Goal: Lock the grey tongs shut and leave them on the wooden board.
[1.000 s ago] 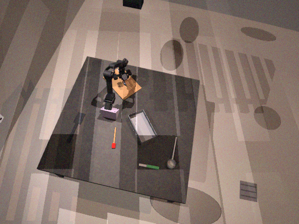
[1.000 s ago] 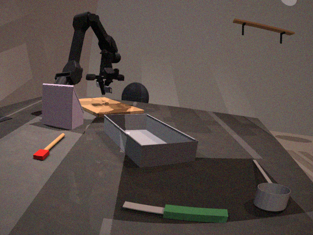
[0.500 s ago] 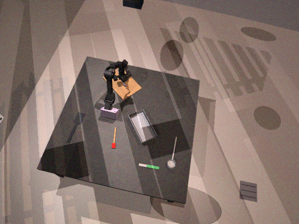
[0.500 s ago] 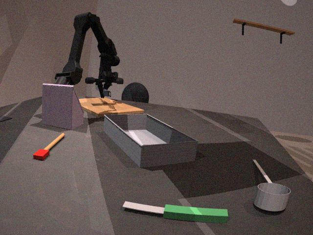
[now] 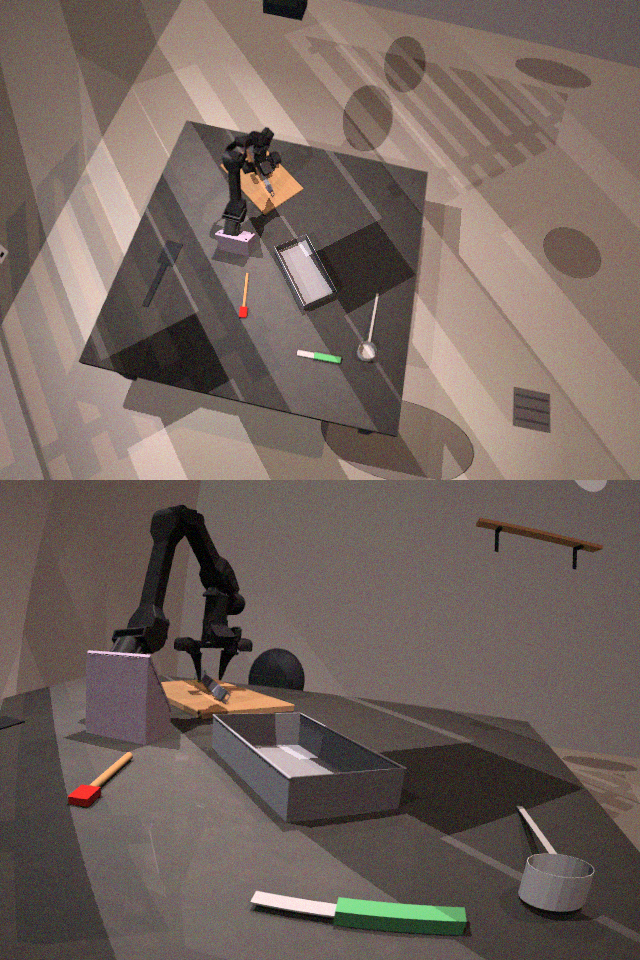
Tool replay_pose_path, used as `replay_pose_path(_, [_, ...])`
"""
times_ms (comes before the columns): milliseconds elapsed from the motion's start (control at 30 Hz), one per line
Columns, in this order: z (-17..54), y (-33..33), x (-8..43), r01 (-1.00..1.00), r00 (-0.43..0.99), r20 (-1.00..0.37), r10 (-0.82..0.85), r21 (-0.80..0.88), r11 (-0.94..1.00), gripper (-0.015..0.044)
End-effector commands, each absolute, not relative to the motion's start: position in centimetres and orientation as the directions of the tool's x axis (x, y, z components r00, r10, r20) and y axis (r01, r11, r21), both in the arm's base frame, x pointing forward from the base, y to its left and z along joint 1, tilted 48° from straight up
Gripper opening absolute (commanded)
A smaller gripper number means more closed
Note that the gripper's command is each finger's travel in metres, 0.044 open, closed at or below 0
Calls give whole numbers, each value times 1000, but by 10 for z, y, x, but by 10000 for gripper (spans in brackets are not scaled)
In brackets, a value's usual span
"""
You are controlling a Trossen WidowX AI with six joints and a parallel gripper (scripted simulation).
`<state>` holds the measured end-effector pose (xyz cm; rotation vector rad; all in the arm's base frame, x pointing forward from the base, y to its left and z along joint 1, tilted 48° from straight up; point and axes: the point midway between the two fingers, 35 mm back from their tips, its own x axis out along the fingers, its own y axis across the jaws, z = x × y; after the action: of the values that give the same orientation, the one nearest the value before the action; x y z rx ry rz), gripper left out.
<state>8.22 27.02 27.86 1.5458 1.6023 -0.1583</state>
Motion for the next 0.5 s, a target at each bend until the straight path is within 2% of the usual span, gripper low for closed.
replay_pose_path(0, [279, 270, 82, 858, 159, -646, 747, 464, 218, 349])
replay_pose_path(133, [279, 270, 82, 858, 159, -646, 747, 464, 218, 440])
replay_pose_path(300, [278, 270, 77, 799, 155, -653, 741, 524, 294, 440])
replay_pose_path(367, [277, 270, 70, 692, 149, -663, 734, 600, 402, 440])
replay_pose_path(467, [276, 268, 56, 420, 140, -681, 718, 698, 580, 440])
